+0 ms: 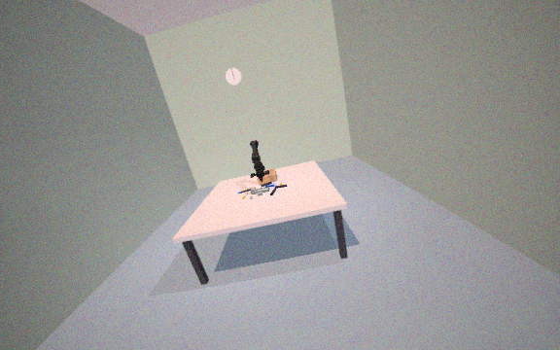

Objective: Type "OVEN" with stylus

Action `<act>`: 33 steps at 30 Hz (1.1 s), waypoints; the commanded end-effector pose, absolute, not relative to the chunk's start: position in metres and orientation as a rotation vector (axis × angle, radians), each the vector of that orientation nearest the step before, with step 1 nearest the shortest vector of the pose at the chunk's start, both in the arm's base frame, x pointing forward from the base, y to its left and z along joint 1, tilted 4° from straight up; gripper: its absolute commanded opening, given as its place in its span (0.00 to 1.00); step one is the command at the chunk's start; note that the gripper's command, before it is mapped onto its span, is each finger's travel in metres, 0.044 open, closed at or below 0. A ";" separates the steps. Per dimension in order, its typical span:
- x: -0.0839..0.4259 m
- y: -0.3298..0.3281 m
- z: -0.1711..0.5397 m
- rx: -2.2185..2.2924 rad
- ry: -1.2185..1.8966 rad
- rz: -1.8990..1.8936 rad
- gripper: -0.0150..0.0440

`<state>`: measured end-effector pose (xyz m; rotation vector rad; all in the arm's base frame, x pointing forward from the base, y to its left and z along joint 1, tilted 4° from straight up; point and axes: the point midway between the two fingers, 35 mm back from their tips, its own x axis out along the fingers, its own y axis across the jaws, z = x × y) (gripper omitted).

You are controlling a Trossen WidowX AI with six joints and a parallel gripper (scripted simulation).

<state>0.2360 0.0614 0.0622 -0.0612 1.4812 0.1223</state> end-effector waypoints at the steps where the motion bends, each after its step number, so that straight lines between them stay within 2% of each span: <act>1: 0.235 0.060 0.075 -0.061 1.478 0.119 0.25; 7: 0.238 0.062 0.070 -0.059 1.466 0.124 0.25; 11: 0.238 0.062 0.071 -0.058 1.466 0.124 0.43; 15: 0.238 0.062 0.071 -0.058 1.466 0.124 0.25; 24: 0.238 0.062 0.071 -0.058 1.466 0.124 0.25; 27: 0.237 0.062 0.070 -0.066 1.465 0.140 0.39; 30: 0.226 0.068 0.062 -0.182 1.434 0.361 0.51; 33: 0.211 0.077 0.053 -0.333 1.344 0.639 0.51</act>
